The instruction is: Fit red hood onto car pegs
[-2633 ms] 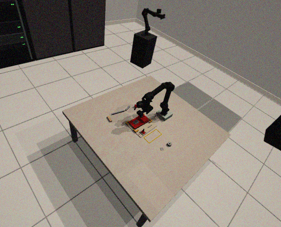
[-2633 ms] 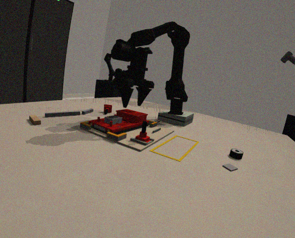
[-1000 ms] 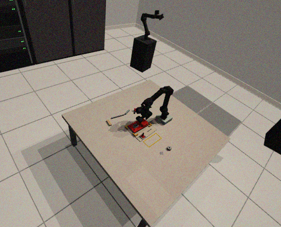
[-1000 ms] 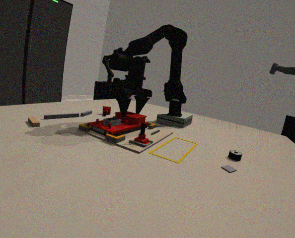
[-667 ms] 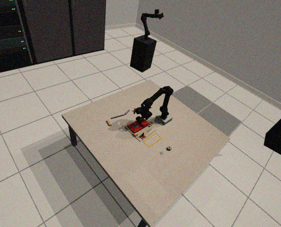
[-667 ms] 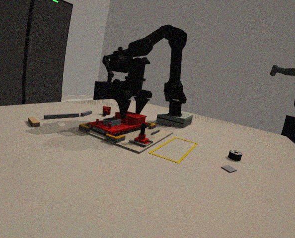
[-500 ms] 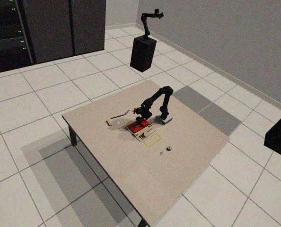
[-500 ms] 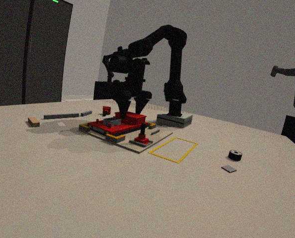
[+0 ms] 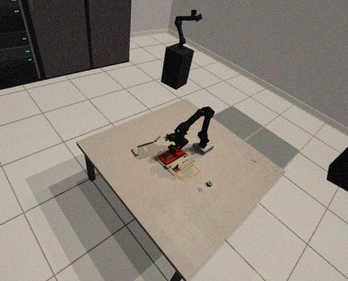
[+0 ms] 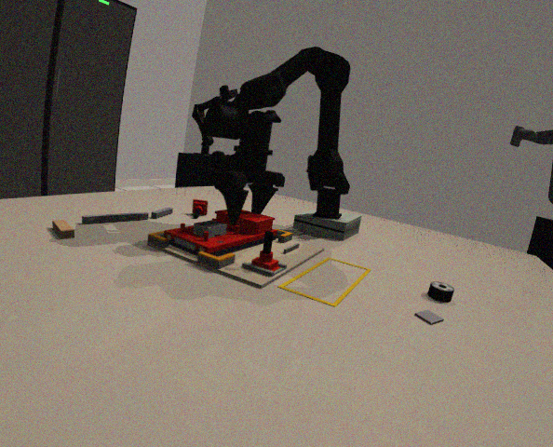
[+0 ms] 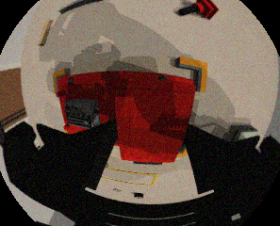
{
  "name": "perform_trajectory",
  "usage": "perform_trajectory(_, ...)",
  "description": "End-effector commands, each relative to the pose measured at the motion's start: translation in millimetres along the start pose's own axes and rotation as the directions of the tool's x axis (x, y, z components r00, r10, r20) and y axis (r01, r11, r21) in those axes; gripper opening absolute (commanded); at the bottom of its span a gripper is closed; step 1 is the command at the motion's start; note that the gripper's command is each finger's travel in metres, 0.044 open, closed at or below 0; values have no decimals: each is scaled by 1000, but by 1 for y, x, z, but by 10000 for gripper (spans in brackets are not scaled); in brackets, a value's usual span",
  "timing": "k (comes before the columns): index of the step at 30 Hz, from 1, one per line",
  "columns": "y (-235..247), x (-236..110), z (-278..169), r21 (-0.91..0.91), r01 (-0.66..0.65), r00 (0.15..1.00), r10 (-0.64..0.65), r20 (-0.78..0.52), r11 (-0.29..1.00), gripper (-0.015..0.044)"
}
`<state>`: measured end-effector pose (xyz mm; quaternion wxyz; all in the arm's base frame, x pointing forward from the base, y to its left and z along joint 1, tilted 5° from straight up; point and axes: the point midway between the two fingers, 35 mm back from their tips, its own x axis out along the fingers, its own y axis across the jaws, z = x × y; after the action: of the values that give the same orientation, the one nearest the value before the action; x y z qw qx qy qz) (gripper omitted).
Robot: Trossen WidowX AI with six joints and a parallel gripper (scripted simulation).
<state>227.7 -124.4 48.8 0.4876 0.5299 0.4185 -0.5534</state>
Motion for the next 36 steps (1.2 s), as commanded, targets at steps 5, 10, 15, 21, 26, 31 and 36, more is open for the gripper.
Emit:
perform_trajectory(5, 0, 0, 0, 0, 0, 1000, 0, 0, 1000, 242)
perform_trajectory(10, 0, -4, 0, 0, 0, 1000, 0, 0, 1000, 111)
perform_trajectory(15, 0, -11, 0, 0, 0, 1000, 0, 0, 1000, 0)
perform_trajectory(21, 0, -23, 0, 0, 0, 1000, 0, 0, 1000, 0)
perform_trajectory(26, 0, -34, 0, 0, 0, 1000, 0, 0, 1000, 0)
perform_trajectory(31, 0, -46, 0, 0, 0, 1000, 0, 0, 1000, 0)
perform_trajectory(36, 0, -57, 0, 0, 0, 1000, 0, 0, 1000, 0)
